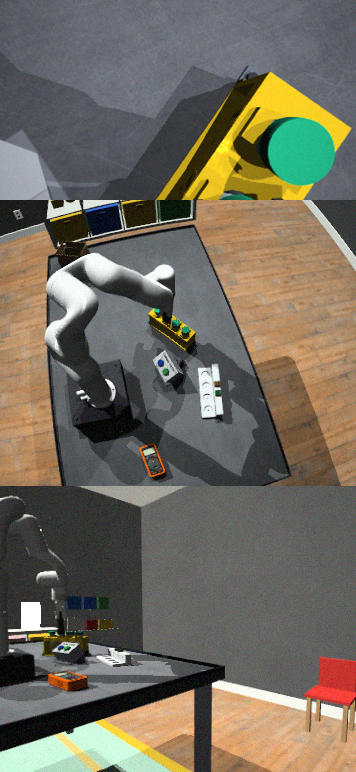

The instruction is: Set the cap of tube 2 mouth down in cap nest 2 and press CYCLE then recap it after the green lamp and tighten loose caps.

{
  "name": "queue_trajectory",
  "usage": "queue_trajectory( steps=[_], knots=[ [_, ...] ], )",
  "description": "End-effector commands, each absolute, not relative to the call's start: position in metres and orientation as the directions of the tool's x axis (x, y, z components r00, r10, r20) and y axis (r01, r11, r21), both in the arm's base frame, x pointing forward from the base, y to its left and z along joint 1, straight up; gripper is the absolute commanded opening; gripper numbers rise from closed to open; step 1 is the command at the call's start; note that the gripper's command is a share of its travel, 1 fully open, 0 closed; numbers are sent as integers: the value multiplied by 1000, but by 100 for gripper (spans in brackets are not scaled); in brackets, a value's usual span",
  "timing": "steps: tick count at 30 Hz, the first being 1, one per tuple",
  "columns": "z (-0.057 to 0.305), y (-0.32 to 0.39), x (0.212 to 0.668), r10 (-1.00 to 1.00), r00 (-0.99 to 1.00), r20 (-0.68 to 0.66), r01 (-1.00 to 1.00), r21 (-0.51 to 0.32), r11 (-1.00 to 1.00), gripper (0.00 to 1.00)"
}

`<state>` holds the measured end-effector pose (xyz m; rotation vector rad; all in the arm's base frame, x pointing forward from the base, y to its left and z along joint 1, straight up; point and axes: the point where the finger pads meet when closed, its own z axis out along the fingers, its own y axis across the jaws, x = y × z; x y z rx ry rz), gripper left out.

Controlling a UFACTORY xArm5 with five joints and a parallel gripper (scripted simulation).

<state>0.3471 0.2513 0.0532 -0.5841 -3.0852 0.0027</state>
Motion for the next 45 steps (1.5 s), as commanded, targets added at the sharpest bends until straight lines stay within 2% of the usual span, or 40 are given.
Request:
queue_trajectory(
  steps=[1, 8, 9, 19, 22, 24, 26, 34, 39, 41, 43, 45],
  knots=[
    [54, 252, 348, 200, -980, -4, 200, -1, 980, 0],
    [54, 252, 348, 200, -980, -4, 200, -1, 980, 0],
    [54, 252, 348, 200, -980, -4, 200, -1, 980, 46],
    [54, 252, 348, 200, -980, -4, 200, -1, 980, 46],
    [54, 252, 348, 436, -900, -4, 436, 0, 900, 46],
    [54, 252, 348, 436, -900, -4, 436, 0, 900, 46],
    [54, 252, 348, 566, -825, -4, 566, 1, 825, 46],
    [54, 252, 348, 809, -587, -3, 809, 2, 587, 46],
    [54, 252, 348, 918, -396, -3, 918, 3, 396, 46],
    [54, 252, 348, 918, -396, -3, 918, 3, 396, 46],
    [54, 252, 348, 971, -239, -2, 971, 3, 239, 46],
    [54, 252, 348, 986, -169, -2, 986, 3, 169, 46]
  ],
)
